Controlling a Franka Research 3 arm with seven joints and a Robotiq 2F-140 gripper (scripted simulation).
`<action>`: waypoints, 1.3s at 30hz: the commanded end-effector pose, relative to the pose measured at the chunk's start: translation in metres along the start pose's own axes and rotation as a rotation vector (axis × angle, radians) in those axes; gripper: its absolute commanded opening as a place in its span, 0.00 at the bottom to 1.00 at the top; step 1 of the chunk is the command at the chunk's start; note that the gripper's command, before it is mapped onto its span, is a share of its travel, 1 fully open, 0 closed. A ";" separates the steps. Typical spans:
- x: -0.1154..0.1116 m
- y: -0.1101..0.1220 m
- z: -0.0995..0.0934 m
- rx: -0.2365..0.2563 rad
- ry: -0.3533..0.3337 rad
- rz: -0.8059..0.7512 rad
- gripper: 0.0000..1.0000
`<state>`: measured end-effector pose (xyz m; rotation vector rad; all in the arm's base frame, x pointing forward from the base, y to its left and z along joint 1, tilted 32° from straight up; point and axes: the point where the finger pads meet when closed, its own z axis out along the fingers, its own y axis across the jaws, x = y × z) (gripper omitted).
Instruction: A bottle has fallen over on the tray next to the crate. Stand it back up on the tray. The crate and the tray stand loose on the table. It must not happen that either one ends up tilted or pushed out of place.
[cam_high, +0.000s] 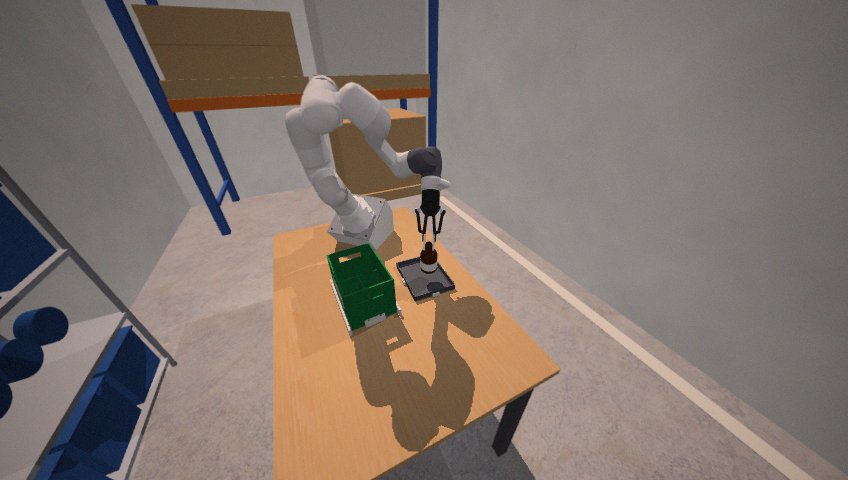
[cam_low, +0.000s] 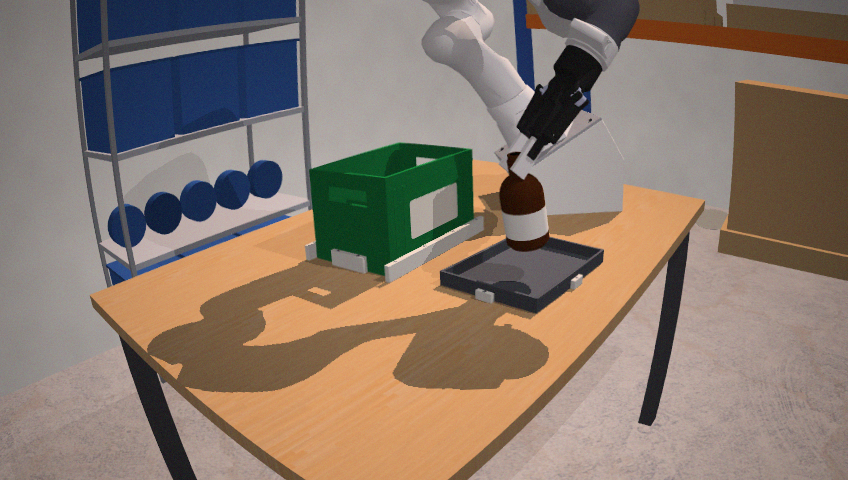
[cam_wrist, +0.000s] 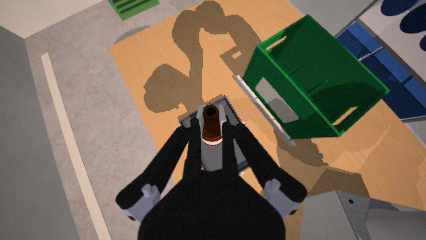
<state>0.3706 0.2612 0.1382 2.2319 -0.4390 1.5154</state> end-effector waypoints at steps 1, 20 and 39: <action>0.001 -0.002 -0.002 0.005 0.006 0.004 0.00; 0.000 -0.002 -0.002 0.002 0.061 0.003 0.00; -0.002 -0.002 -0.003 0.005 0.167 0.004 0.00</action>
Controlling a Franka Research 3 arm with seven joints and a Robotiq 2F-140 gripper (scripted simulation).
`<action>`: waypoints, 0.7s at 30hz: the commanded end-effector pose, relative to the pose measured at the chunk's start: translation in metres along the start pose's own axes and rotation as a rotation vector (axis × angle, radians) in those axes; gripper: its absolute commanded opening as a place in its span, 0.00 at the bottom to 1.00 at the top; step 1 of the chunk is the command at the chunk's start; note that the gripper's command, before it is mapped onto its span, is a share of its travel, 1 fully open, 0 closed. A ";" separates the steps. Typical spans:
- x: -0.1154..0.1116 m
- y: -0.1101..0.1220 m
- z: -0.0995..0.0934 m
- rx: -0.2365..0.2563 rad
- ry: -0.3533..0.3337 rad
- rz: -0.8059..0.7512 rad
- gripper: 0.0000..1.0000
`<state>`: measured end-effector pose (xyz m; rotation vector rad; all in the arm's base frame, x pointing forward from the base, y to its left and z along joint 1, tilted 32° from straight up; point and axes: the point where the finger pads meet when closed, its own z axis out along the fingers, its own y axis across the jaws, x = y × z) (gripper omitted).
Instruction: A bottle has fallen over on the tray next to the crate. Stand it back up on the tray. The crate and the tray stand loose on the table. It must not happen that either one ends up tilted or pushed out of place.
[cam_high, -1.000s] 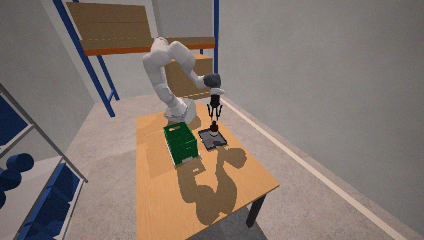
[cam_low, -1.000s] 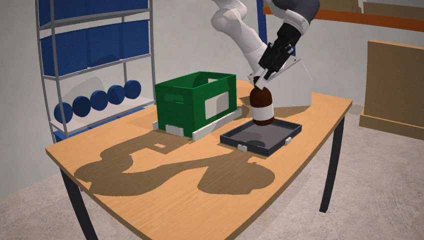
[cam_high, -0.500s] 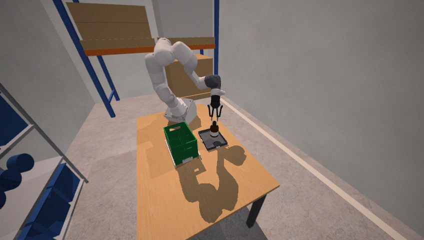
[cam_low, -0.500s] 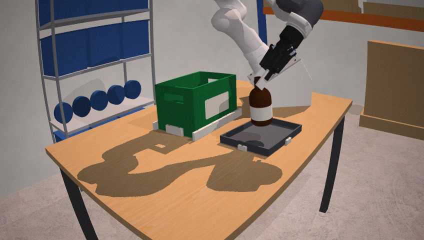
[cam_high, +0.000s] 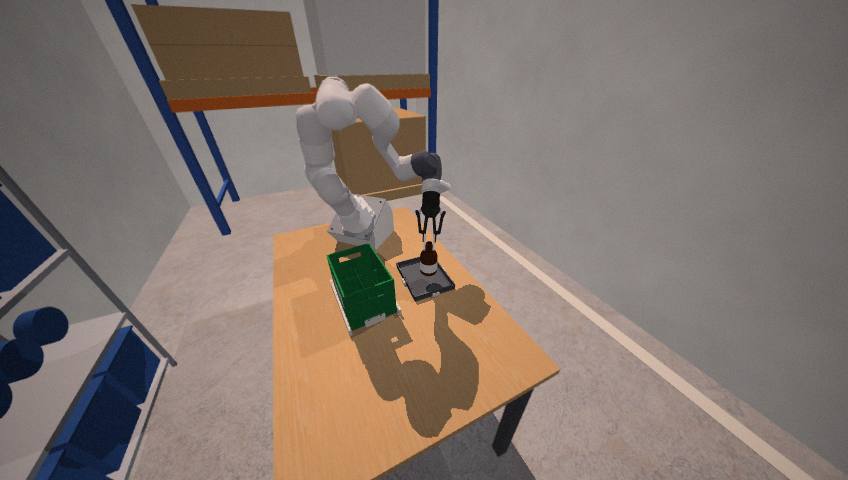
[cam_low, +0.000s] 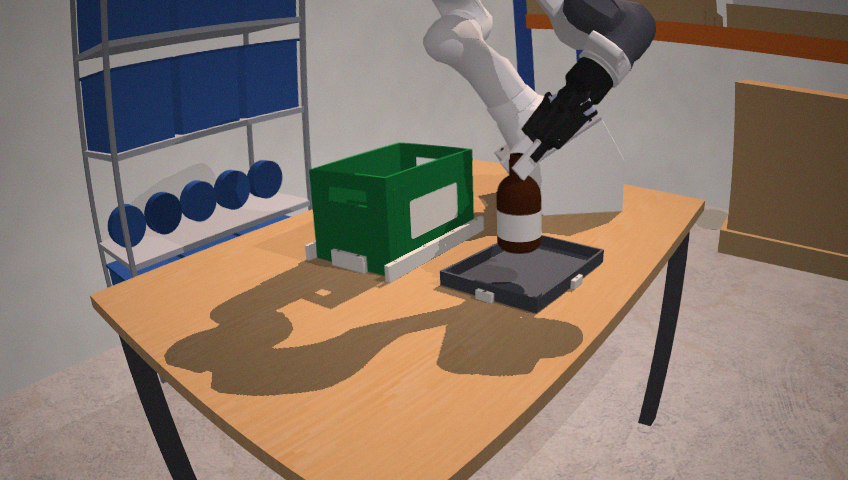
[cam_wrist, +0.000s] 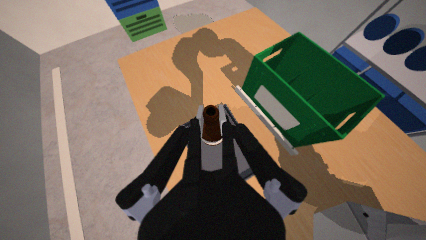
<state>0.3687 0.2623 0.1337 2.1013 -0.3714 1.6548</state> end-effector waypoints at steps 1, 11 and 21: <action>0.003 -0.001 -0.002 0.003 0.024 0.024 0.00; 0.003 -0.001 -0.002 0.004 0.034 0.024 0.00; 0.003 -0.001 -0.002 0.004 0.034 0.024 0.00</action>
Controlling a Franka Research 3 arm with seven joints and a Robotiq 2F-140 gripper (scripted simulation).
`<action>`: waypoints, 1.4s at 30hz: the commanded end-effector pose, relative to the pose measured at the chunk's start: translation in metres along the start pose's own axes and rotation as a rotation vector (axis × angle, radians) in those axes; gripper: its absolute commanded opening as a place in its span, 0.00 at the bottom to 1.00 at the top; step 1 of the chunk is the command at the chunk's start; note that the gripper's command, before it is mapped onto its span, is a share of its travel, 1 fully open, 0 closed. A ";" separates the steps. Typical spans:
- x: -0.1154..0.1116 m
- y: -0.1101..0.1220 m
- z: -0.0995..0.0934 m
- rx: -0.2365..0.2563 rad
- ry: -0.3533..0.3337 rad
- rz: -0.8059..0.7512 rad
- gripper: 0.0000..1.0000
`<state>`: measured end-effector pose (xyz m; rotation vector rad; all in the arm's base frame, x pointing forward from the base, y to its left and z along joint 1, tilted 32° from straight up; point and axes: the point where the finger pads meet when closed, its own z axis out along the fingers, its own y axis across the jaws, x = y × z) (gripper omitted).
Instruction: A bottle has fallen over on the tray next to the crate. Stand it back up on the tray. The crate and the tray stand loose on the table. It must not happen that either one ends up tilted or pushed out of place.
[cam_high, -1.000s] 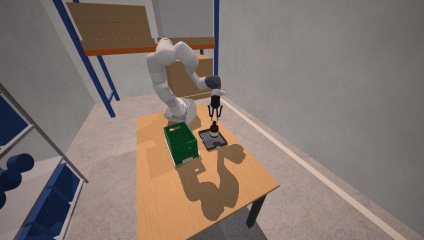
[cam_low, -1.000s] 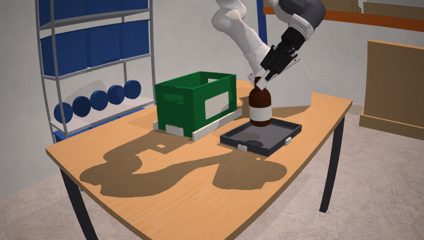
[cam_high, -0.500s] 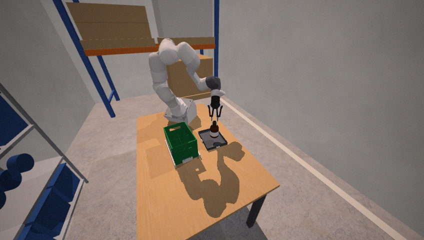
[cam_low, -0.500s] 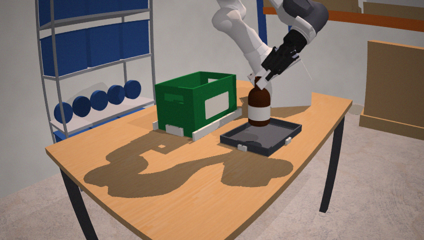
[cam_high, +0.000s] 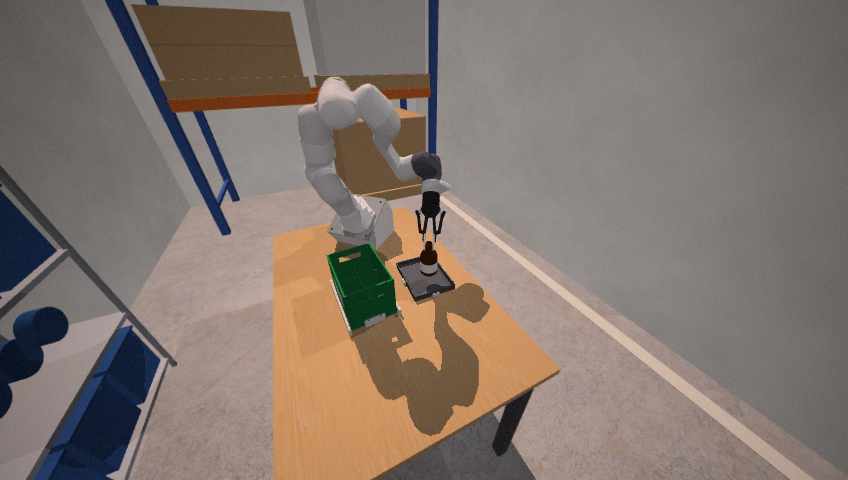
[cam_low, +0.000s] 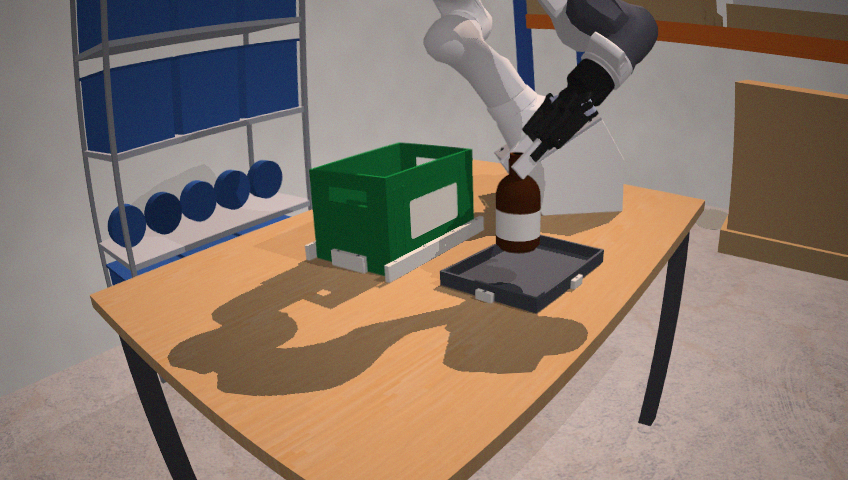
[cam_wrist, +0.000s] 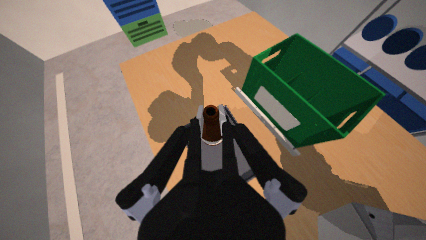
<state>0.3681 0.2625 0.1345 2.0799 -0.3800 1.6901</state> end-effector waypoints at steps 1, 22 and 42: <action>0.002 -0.002 -0.001 0.003 0.008 0.009 0.00; 0.002 -0.002 -0.001 0.003 0.008 0.009 0.00; 0.001 -0.001 -0.001 0.001 0.050 0.008 0.00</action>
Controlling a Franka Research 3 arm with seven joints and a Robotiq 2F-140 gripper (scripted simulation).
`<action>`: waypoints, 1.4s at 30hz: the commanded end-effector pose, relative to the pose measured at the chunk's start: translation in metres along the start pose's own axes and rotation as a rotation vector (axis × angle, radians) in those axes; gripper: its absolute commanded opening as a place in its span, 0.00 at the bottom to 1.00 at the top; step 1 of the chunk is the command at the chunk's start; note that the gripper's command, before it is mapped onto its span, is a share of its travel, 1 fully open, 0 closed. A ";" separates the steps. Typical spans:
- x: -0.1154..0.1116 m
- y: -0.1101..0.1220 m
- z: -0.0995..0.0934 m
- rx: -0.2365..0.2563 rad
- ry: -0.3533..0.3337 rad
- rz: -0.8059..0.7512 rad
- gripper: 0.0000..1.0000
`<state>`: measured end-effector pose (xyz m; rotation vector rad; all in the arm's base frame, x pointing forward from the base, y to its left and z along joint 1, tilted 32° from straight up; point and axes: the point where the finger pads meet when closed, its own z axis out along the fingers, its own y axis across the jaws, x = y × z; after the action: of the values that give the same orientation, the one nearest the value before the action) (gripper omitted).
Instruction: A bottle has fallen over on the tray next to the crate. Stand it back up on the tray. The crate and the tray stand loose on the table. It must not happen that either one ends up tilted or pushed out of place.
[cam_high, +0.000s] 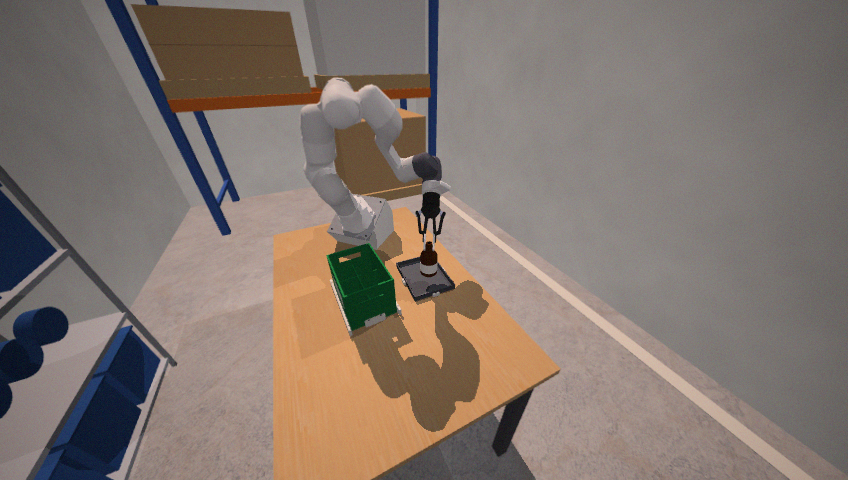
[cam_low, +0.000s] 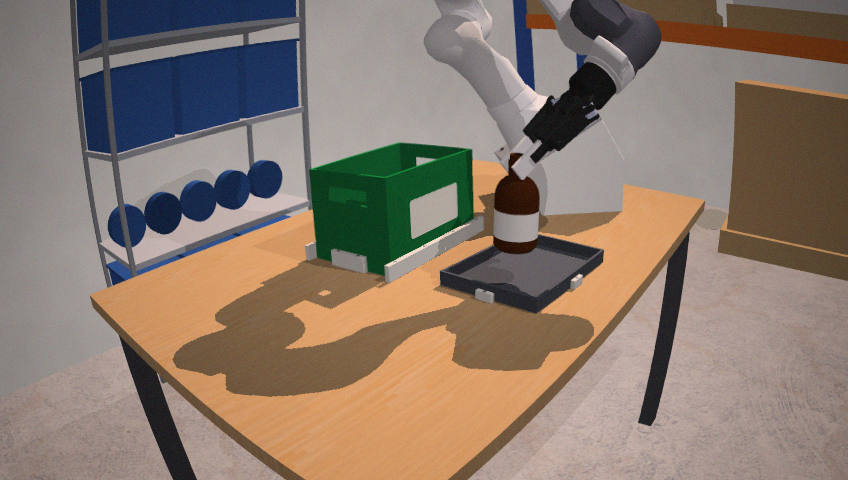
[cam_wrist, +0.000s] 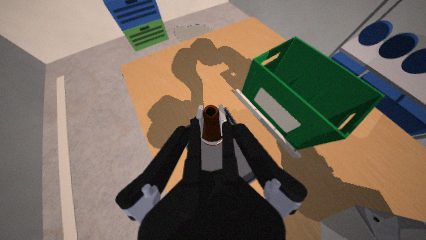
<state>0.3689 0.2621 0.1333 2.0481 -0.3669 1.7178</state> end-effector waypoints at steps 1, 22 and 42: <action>0.002 -0.001 -0.002 0.003 0.018 0.012 0.00; 0.000 -0.001 -0.003 0.004 0.137 0.013 0.00; 0.000 -0.001 -0.003 0.006 0.150 0.014 0.00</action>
<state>0.3668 0.2639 0.1310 1.9161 -0.3211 1.8562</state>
